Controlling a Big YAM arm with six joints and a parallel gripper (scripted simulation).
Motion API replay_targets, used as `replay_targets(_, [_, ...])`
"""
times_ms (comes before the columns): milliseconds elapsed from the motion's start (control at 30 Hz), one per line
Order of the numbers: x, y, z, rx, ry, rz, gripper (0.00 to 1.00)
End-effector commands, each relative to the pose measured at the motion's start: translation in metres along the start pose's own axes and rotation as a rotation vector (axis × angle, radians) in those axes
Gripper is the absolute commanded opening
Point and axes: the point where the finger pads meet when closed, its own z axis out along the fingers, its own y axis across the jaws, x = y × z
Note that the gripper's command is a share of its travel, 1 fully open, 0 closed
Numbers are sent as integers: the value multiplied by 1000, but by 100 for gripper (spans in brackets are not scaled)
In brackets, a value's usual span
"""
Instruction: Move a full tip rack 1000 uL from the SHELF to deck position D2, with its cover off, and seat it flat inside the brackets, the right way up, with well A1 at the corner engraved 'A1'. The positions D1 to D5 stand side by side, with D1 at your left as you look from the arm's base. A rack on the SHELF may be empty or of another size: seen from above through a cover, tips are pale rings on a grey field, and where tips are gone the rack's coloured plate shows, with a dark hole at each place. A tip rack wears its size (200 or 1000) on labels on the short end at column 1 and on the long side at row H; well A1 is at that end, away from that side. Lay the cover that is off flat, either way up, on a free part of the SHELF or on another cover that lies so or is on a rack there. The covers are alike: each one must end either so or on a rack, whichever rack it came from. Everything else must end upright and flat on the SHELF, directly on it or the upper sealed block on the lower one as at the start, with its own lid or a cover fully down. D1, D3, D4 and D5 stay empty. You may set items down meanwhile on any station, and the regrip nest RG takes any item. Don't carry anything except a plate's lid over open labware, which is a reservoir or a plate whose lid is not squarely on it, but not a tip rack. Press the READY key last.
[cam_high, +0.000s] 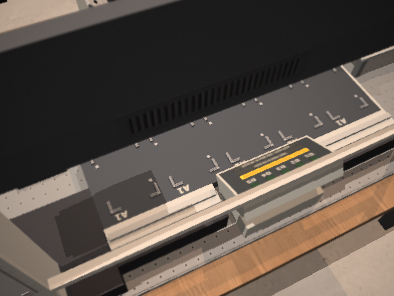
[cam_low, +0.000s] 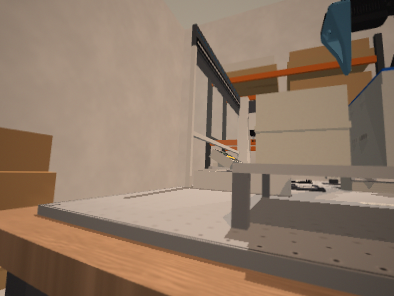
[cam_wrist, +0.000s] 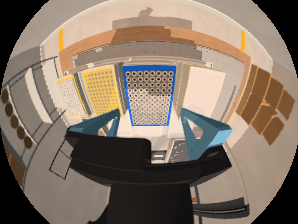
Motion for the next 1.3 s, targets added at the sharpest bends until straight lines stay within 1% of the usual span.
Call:
replay_targets(0, [-7,2,7,0,-15,-2,100])
replay_targets(67, [-7,2,7,0,-15,-2,100])
replay_targets(100, [-12,6,-7,10,-43,-12,100])
replay_targets(133, [-8,5,1,5,-29,-7,100])
replay_targets(267, [-7,2,17,-1,-15,-1,100])
replay_targets(567, [-7,2,32,-1,-15,-1,100])
replay_targets(633, [-7,2,32,-1,-15,-1,100])
replay_targets(667, [-16,6,15,12,-50,-14,100])
replay_targets(700, [-9,5,26,5,-30,-7,100])
replay_targets(800, [-7,3,41,-1,-15,-1,100])
replay_targets(1133, [-7,3,57,-1,-15,-1,100])
replay_targets(1200, [-7,3,57,-1,-15,-1,100])
replay_targets(1233, [-17,6,41,11,-52,-15,100])
replay_targets(1267, [-10,5,52,4,-29,-6,100])
